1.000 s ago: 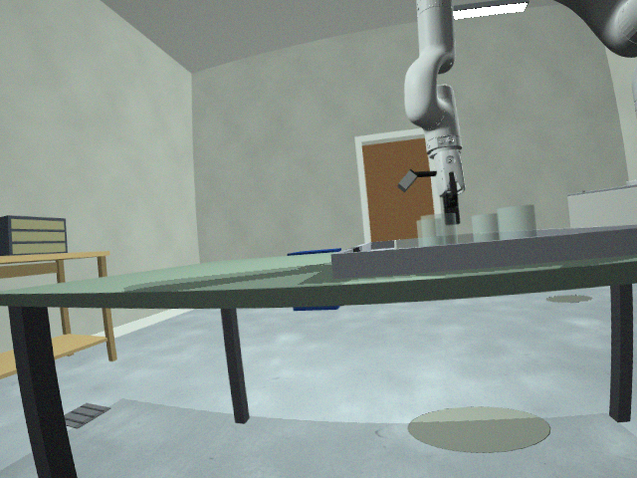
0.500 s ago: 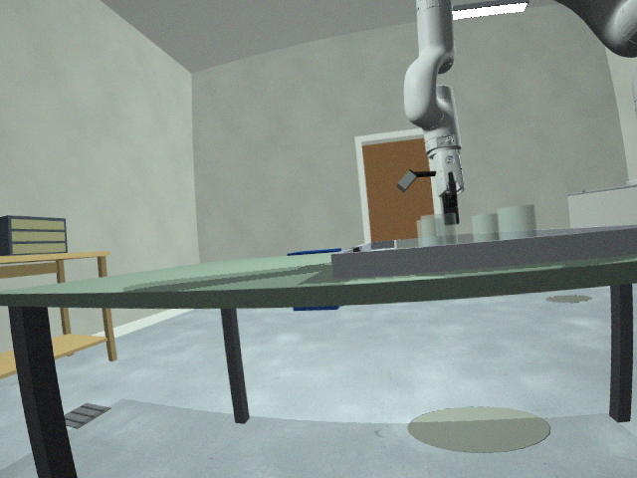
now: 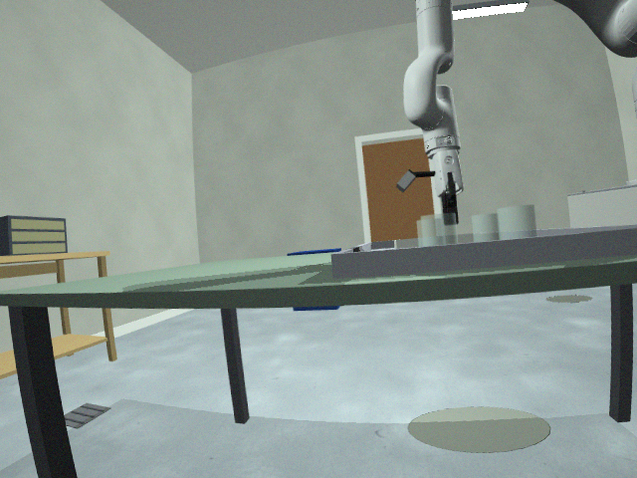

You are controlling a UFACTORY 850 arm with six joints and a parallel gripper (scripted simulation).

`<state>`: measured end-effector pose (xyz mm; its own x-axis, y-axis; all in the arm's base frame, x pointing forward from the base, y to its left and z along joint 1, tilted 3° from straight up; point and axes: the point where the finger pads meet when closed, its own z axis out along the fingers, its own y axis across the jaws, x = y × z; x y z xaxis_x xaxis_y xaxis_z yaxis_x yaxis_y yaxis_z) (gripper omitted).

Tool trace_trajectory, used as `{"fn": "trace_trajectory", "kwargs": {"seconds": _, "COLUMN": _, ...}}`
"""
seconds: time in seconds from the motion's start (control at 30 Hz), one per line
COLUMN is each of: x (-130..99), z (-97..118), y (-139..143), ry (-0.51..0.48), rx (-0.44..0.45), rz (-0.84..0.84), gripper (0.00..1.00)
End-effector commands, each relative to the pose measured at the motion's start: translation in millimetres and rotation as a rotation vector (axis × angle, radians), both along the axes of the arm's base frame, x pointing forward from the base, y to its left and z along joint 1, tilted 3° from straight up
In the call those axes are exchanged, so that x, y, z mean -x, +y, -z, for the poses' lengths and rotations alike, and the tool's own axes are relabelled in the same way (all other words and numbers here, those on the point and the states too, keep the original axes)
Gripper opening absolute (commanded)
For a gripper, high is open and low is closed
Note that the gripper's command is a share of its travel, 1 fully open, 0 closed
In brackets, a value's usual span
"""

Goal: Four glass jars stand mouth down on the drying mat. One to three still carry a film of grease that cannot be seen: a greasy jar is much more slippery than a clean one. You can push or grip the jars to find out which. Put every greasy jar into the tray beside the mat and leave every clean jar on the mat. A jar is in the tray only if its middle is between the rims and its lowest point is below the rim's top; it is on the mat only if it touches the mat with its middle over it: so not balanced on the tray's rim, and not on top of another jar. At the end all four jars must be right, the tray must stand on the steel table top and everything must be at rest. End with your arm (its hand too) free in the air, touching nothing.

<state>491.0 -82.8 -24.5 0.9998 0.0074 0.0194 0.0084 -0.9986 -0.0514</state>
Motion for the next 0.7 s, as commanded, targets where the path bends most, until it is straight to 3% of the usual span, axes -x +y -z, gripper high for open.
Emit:
{"fn": "trace_trajectory", "kwargs": {"seconds": 0.0, "x": -1.5, "z": -0.6, "y": -0.2, "ry": -0.002, "rx": 0.000, "rz": 0.000, "gripper": 0.00}}
{"fn": "trace_trajectory", "kwargs": {"seconds": 0.67, "x": -3.7, "z": -0.7, "y": -0.2, "ry": -0.002, "rx": 0.000, "rz": 0.000, "gripper": 0.00}}
